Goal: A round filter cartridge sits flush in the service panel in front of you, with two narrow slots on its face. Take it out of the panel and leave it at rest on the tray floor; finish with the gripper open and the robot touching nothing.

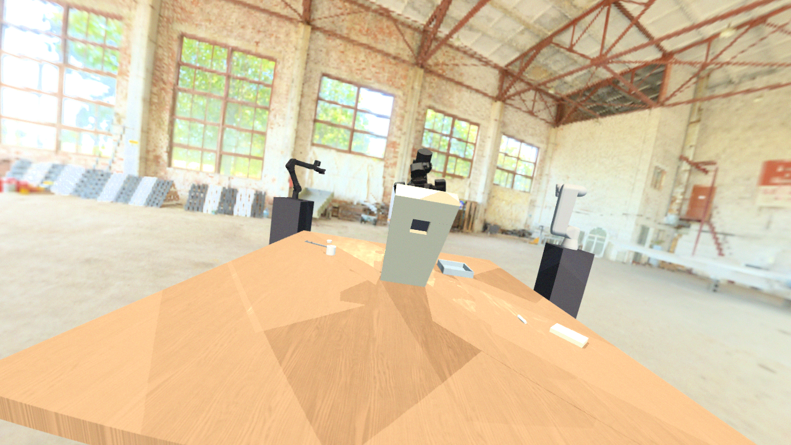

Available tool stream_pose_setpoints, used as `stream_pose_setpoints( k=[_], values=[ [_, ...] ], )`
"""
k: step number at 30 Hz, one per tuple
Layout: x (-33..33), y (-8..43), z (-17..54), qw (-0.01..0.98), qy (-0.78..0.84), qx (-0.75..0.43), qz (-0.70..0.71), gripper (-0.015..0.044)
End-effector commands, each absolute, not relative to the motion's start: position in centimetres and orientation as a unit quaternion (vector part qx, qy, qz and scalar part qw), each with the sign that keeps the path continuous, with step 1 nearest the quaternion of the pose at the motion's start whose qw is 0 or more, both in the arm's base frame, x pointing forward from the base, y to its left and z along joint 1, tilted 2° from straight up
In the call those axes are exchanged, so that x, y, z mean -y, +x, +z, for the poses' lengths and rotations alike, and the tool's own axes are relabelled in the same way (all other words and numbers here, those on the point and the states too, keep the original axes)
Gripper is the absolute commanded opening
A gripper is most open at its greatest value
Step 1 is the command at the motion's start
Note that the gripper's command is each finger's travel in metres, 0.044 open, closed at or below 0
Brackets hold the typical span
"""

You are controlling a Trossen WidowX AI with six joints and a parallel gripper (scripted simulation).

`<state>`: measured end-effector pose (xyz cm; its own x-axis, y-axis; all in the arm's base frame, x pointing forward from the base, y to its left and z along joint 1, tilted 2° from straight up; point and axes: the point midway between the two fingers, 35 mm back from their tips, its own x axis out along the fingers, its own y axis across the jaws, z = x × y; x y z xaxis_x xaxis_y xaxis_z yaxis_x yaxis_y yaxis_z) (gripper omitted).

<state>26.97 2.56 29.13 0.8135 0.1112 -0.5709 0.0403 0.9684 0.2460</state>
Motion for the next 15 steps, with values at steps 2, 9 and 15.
stream_pose_setpoints(
  k=[2,9,15],
  values=[
    [-2.7,27.2,28.8,0.943,0.125,-0.308,0.018,0.0094],
    [-2.8,28.1,28.2,0.943,0.125,-0.308,0.018,0.0094],
    [-2.9,28.9,27.7,0.943,0.125,-0.308,0.018,0.0094]
  ],
)
